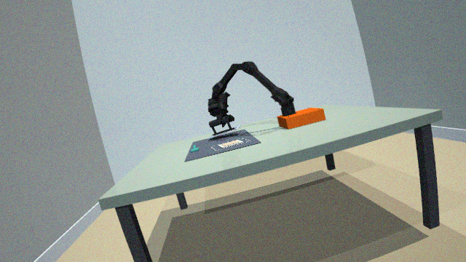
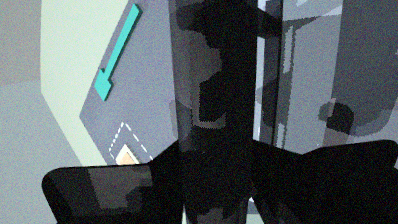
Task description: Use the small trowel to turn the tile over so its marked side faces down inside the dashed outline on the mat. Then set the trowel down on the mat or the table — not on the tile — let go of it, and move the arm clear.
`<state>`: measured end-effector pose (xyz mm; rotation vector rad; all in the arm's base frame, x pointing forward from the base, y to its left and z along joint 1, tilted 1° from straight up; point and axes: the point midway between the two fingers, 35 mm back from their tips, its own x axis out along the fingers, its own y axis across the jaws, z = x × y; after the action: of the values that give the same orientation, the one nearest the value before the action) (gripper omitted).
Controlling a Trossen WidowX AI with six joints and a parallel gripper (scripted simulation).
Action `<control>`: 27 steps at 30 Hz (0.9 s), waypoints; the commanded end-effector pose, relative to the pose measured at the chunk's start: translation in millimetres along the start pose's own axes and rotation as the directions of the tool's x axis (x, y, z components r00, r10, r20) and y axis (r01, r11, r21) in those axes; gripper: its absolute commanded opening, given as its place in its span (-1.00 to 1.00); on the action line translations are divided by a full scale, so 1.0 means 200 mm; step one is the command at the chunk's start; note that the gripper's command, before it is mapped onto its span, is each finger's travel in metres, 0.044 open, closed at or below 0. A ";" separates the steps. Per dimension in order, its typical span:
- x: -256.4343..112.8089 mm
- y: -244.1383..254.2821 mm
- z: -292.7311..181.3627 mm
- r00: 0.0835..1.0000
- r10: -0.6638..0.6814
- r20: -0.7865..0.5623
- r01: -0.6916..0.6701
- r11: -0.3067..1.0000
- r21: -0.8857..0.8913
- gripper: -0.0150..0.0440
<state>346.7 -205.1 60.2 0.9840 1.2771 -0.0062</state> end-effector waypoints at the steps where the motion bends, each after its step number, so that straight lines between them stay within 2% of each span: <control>1: -0.03 -0.01 0.01 0.999 0.033 -0.010 -0.033 0.999 -0.030 -0.49; 27: -0.16 -0.14 0.03 0.970 0.226 -0.094 -0.239 0.958 -0.160 -0.49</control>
<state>323.4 -241.4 64.1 0.9923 1.2184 0.3046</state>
